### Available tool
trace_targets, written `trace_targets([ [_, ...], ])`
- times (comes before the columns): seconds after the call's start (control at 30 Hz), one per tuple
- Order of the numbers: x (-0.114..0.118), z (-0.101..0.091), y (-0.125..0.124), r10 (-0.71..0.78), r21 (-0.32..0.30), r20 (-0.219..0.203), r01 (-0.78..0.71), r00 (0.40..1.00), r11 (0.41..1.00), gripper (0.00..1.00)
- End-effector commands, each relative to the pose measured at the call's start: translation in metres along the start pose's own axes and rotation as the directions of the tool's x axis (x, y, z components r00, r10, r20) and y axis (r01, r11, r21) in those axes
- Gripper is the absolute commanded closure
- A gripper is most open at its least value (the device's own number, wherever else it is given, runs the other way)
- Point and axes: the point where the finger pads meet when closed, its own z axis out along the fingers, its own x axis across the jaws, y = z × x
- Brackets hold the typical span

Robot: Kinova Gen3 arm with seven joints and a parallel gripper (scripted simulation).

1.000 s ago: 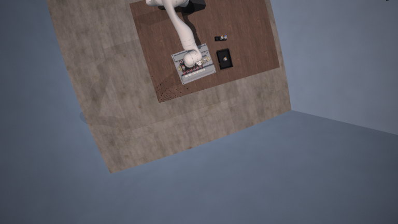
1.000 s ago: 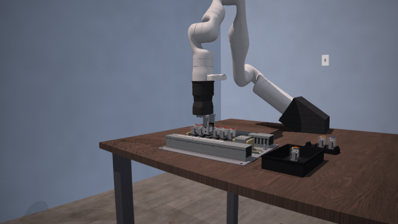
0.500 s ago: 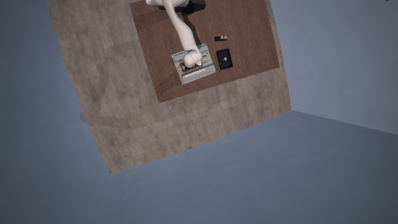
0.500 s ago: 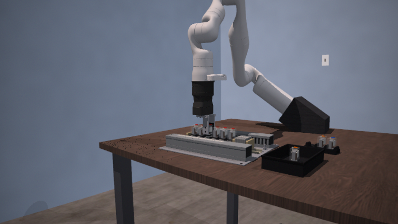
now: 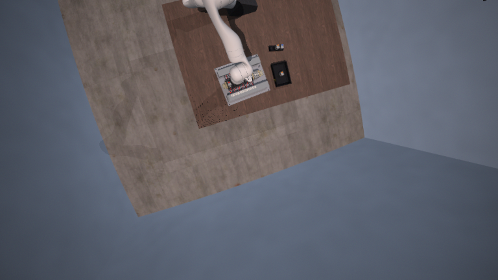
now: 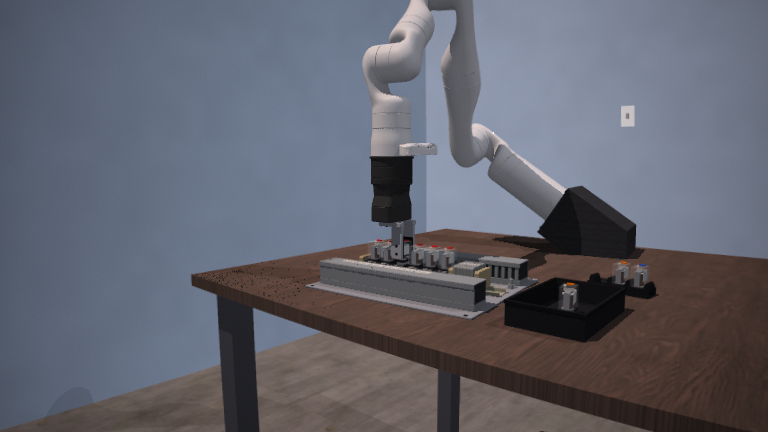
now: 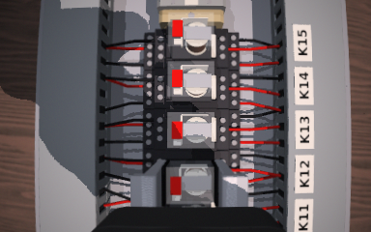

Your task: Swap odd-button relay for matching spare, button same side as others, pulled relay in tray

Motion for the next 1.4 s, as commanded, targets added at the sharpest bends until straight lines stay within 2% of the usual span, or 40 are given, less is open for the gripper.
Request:
trace_targets([
  [0.0,0.0002,0.0014,-0.0006,0.008,0.006,-0.002,-0.008,1.0,1.0,1.0],
  [1.37,0.001,0.0028,-0.0002,0.0,0.001,-0.003,0.0,1.0,1.0,1.0],
])
